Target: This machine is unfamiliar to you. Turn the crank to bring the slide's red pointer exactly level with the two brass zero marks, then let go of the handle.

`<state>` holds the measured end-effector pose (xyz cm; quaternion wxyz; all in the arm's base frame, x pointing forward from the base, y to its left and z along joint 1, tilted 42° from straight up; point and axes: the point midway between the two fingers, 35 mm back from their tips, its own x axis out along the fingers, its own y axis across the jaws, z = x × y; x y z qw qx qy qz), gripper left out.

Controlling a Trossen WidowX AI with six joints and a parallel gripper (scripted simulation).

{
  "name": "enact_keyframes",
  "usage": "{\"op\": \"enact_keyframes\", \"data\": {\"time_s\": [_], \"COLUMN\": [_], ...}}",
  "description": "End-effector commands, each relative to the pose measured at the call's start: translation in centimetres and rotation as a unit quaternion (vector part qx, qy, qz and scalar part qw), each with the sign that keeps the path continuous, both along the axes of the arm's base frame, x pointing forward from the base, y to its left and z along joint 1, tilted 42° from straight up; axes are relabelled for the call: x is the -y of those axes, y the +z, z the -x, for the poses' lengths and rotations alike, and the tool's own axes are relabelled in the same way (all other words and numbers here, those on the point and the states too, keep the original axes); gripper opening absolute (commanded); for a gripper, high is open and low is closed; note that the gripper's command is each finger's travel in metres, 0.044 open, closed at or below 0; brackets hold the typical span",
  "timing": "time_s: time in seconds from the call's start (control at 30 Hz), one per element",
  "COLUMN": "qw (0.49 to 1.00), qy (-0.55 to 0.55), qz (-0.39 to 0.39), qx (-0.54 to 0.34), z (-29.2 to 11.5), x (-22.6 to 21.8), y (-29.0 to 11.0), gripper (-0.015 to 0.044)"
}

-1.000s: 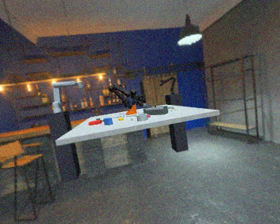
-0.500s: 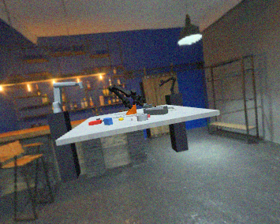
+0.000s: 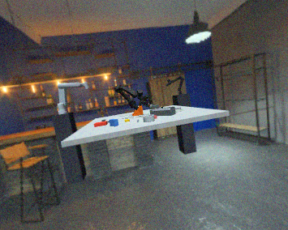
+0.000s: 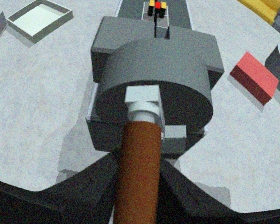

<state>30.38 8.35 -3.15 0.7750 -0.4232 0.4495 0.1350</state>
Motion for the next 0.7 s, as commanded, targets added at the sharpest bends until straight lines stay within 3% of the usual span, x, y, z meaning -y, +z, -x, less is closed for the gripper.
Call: {"op": "enact_keyframes", "data": {"time_s": [0.0,0.67], "qw": [1.0,1.0], "qy": [0.006,0.006], "qz": [-0.004,-0.004], "qx": [-0.011,-0.011], "z": [0.54,0.76], "x": [-0.32,-0.3], "y": [-0.68,-1.18], "gripper": [0.0,0.0]}}
